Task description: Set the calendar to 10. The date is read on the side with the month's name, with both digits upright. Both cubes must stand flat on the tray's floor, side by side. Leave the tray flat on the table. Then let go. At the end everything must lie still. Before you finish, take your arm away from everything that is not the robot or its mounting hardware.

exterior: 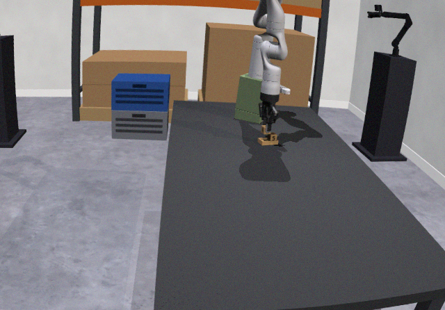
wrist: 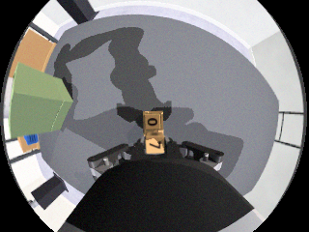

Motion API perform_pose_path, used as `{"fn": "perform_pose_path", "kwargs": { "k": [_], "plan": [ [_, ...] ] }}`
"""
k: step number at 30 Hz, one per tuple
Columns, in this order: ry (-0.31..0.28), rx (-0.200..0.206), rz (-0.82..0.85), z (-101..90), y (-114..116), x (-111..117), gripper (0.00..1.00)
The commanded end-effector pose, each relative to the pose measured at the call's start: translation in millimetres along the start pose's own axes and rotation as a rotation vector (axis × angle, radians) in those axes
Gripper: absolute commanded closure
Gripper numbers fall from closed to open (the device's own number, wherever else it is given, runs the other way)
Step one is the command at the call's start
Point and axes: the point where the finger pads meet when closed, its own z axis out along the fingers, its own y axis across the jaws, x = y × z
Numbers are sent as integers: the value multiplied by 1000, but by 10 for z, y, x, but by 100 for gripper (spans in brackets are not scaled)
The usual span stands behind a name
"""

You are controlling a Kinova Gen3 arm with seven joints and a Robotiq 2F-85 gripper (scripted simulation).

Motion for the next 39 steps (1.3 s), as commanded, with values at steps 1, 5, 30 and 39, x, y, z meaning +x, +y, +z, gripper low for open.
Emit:
{"fn": "perform_pose_path", "kwargs": {
  "k": [1, 5, 30, 39],
  "plan": [
    [0, -2, -11, 4, 11, -9, 74],
    [0, -2, -11, 4, 11, -9, 74],
    [0, 0, -10, 5, -20, -10, 74],
    [0, 0, -10, 5, -18, -11, 74]
  ]
}}
